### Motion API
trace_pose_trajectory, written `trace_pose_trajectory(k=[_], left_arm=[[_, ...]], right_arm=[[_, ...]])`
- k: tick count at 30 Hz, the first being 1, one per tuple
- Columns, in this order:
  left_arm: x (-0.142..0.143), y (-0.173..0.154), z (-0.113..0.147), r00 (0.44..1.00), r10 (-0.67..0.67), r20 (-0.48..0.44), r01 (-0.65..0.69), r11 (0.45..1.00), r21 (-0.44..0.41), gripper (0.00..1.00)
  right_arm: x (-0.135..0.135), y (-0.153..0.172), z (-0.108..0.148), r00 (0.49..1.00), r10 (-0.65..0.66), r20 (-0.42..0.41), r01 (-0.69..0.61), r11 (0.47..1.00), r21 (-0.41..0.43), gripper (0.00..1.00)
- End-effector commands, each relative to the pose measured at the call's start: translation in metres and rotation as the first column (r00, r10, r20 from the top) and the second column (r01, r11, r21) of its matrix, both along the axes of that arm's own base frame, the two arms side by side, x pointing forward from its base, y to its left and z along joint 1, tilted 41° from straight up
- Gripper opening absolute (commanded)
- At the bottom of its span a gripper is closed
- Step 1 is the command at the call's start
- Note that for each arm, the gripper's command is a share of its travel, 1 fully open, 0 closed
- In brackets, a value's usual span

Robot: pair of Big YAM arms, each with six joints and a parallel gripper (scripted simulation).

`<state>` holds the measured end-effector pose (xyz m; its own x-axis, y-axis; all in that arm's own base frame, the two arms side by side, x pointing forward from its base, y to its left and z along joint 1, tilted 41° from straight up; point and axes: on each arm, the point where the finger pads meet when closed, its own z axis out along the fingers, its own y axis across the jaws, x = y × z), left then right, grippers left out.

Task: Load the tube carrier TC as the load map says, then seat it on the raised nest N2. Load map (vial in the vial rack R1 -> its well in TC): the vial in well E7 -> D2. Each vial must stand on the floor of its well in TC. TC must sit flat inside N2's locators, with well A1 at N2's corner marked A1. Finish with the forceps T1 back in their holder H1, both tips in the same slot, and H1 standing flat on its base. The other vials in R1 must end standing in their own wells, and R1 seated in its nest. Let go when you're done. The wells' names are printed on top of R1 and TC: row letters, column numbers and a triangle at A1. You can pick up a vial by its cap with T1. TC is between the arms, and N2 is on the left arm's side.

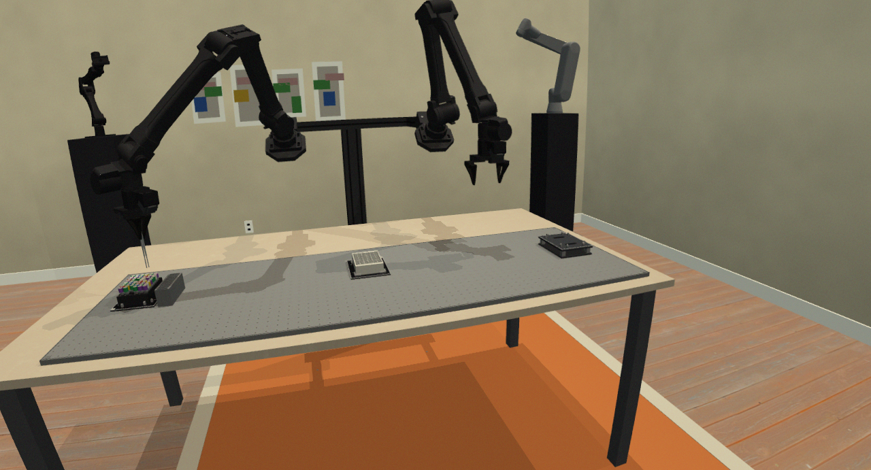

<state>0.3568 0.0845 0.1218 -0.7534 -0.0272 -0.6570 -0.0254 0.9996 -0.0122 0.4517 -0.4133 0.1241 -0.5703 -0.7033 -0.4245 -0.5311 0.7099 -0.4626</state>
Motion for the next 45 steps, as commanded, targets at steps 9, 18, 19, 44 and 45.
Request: trace_pose_trajectory(k=[9, 18, 19, 44, 45], left_arm=[[0.0045, 0.0021, 0.0071, 1.000, -0.010, 0.016, 0.009, 1.000, 0.013, 1.00], [0.0045, 0.0021, 0.0071, 1.000, -0.010, 0.016, 0.009, 1.000, 0.013, 1.00], [0.0045, 0.0021, 0.0071, 1.000, -0.010, 0.016, 0.009, 1.000, 0.013, 1.00], [0.0045, 0.0021, 0.0071, 1.000, -0.010, 0.016, 0.009, 1.000, 0.013, 1.00], [0.0045, 0.0021, 0.0071, 1.000, -0.010, 0.016, 0.009, 1.000, 0.013, 1.00]], right_arm=[[0.0090, 0.0087, 0.0161, 1.000, 0.012, 0.022, -0.011, 1.000, -0.023, 0.07], [0.0097, 0.0081, 0.0172, 1.000, 0.012, 0.025, -0.011, 1.000, -0.026, 0.07], [0.0096, 0.0083, 0.0172, 1.000, 0.011, 0.024, -0.011, 1.000, -0.025, 0.07], [0.0088, 0.0092, 0.0155, 1.000, 0.016, 0.019, -0.016, 1.000, -0.016, 0.07], [0.0088, 0.0091, 0.0155, 1.000, 0.016, 0.019, -0.016, 1.000, -0.016, 0.07]])
